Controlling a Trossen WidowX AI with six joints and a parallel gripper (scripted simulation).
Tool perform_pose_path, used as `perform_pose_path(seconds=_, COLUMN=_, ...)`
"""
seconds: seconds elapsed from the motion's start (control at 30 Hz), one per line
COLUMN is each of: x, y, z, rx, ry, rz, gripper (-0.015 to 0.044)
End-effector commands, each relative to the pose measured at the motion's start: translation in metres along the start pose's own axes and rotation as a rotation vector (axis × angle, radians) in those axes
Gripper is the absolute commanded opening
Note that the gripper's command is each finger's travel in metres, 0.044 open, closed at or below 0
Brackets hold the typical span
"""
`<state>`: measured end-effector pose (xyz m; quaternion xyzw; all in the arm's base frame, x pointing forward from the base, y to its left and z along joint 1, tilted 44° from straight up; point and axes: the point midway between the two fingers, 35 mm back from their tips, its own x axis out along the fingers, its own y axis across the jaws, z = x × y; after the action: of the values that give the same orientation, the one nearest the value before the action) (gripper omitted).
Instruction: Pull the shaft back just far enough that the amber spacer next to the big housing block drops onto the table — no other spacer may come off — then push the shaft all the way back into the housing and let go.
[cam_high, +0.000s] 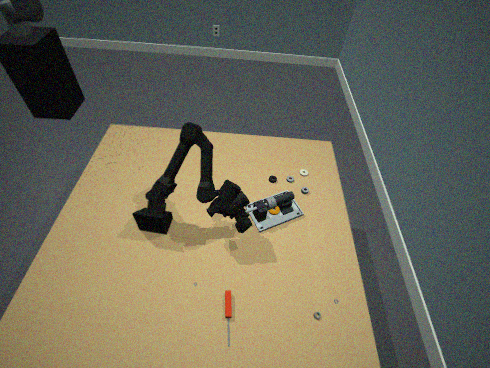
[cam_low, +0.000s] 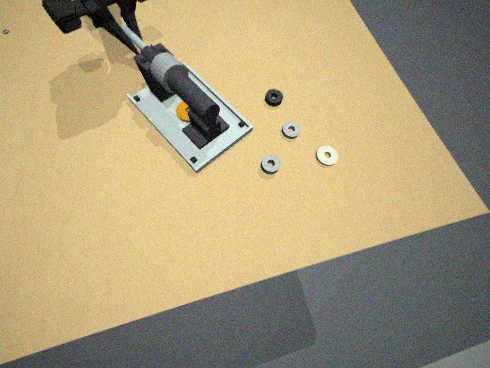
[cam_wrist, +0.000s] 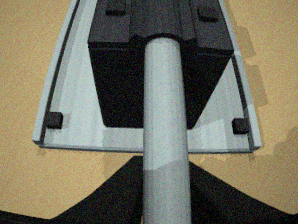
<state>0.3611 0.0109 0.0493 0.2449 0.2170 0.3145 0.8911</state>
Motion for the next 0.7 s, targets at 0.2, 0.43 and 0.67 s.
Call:
perform_pose_path(seconds=0.2, x=0.0002, y=0.0011, z=0.001, rx=-0.006, ry=-0.002, rz=0.005, gripper=0.0)
perform_pose_path(seconds=0.43, x=-0.0003, y=0.001, z=0.0004, rx=-0.006, ry=-0.002, rz=0.005, gripper=0.0)
perform_pose_path(seconds=0.67, x=-0.0009, y=0.0008, z=-0.0003, rx=-0.006, ry=-0.002, rz=0.005, gripper=0.0)
